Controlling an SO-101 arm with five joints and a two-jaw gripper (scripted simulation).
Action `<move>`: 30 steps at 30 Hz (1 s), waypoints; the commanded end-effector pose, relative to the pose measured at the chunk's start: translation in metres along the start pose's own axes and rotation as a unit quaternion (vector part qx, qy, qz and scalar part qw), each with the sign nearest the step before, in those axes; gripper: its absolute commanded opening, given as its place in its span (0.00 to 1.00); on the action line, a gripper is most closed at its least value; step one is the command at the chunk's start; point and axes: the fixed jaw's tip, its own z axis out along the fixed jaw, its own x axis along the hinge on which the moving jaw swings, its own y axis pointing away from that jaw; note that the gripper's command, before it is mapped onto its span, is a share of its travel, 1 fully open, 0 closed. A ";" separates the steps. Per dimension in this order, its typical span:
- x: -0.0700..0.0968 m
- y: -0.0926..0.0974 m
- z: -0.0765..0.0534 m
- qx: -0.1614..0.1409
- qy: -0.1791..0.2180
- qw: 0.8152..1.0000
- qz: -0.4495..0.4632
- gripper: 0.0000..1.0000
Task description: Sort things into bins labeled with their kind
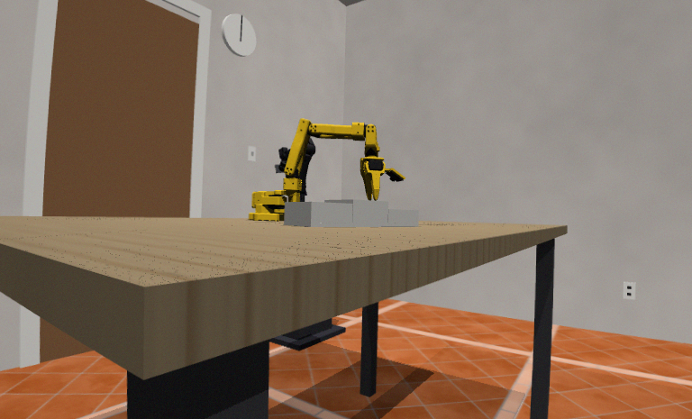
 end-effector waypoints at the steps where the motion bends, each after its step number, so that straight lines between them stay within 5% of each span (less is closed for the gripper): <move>1: -0.003 0.001 -0.011 0.009 -0.023 1.000 0.003 0.23; 30: -0.001 0.004 -0.006 0.003 -0.010 1.000 0.008 0.23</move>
